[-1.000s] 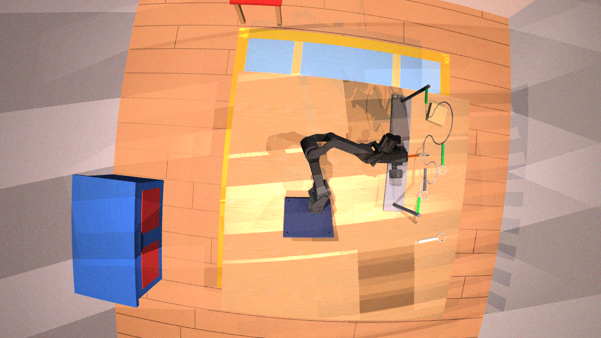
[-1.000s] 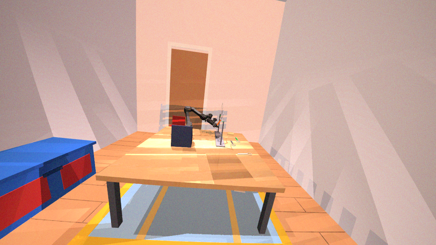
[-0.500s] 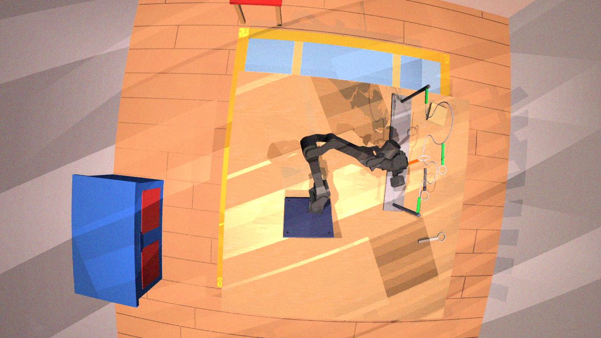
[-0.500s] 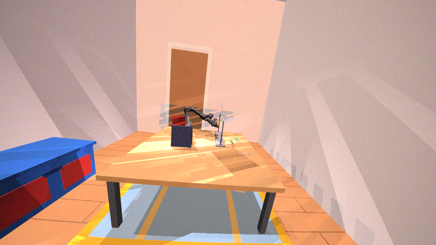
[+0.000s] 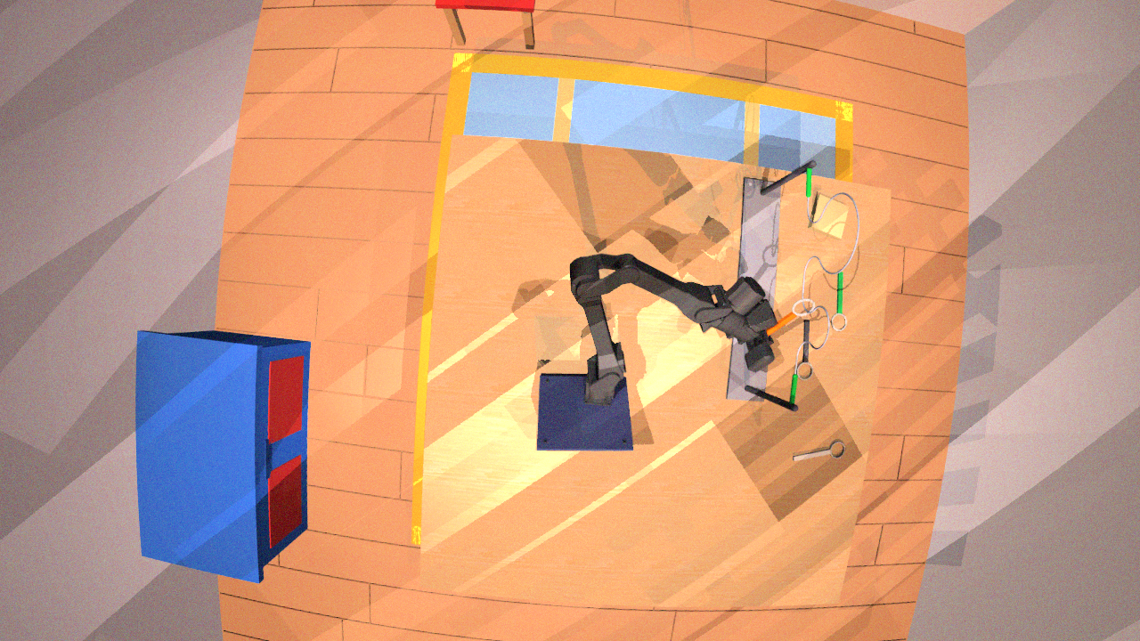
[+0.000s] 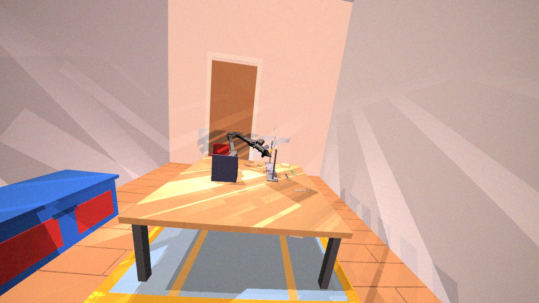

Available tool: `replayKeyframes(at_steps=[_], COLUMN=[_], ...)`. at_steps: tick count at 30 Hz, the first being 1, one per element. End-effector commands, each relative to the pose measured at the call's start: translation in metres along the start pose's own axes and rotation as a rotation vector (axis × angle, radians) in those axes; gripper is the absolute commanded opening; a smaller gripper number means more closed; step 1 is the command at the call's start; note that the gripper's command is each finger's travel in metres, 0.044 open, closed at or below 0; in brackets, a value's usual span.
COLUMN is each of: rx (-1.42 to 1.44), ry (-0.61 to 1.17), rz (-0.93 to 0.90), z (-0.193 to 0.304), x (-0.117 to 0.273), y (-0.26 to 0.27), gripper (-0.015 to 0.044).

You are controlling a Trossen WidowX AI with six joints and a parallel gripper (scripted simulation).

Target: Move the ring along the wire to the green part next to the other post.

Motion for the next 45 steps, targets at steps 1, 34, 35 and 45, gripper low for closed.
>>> replayKeyframes(at_steps=[1,34,35,45], rx=[0.08,0.763,0.777,0.898], ry=[0.012,0.169,0.172,0.2], rz=[0.048,0.426,0.434,0.501], z=[-0.001,-0.03,-0.032,-0.045], x=[0.003,0.04,0.042,0.052], y=[-0.013,-0.107,-0.109,-0.122], gripper=[-0.015,-0.015,-0.015,-0.015])
Point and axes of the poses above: the point midway between the two fingers, 35 mm back from their tips, its own x axis back along the fingers, its own y axis across the jaws, z = x × y, the point moved 3 cm from there along x, back along the fingers, and after that the axes turned 10 degrees about x, right-handed, at the moved point
